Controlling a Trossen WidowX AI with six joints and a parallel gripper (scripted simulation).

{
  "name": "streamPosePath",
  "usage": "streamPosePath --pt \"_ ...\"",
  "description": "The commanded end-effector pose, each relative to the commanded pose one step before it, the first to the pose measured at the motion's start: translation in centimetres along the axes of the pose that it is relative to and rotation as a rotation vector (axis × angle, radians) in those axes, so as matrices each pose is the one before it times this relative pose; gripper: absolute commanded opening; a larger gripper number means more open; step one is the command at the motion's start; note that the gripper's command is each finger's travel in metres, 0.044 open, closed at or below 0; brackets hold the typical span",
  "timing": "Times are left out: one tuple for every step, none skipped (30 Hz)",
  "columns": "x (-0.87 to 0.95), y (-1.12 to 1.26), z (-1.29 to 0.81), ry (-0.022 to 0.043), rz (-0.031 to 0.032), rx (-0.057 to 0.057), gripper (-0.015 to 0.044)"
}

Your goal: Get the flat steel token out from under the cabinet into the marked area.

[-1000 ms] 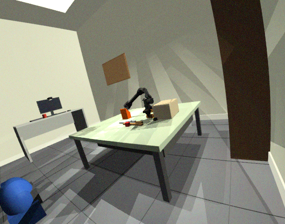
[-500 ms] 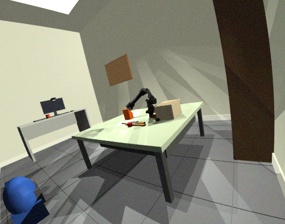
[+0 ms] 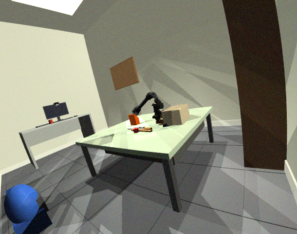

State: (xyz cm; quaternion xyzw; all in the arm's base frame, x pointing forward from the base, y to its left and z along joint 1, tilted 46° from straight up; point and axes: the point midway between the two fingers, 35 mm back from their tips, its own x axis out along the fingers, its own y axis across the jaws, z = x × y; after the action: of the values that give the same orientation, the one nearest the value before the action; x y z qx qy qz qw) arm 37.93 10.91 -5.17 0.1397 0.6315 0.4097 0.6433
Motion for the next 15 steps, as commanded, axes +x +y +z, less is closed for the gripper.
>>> streamPosePath --pt "0.072 0.008 -0.534 -0.00022 0.00295 -0.0017 0.0" --pt "0.002 -0.005 -0.095 0.00004 -0.00001 0.0 0.0" --pt "0.002 -0.005 -0.1 0.00004 -0.00001 0.0 0.0" --pt "0.002 -0.005 -0.1 0.00004 -0.00001 0.0 0.0" --pt "0.002 -0.005 -0.1 0.00004 -0.00001 0.0 0.0" --pt "0.002 -0.004 -0.099 0.00004 -0.00001 0.0 0.0" --pt "0.002 -0.004 -0.099 0.00004 -0.00001 0.0 0.0" --pt "0.002 -0.004 -0.099 0.00004 -0.00001 0.0 0.0" --pt "0.002 -0.004 -0.099 0.00004 -0.00001 0.0 0.0" --pt "0.002 -0.004 -0.099 0.00004 -0.00001 0.0 0.0" --pt "0.002 -0.004 -0.099 0.00004 -0.00001 0.0 0.0" --pt "0.002 -0.004 -0.099 0.00004 -0.00001 0.0 0.0" --pt "0.002 -0.004 -0.098 0.00004 -0.00001 0.0 0.0" --pt "0.002 -0.004 -0.103 0.00004 -0.00001 0.0 0.0" --pt "0.002 -0.004 -0.103 0.00004 -0.00001 0.0 0.0"
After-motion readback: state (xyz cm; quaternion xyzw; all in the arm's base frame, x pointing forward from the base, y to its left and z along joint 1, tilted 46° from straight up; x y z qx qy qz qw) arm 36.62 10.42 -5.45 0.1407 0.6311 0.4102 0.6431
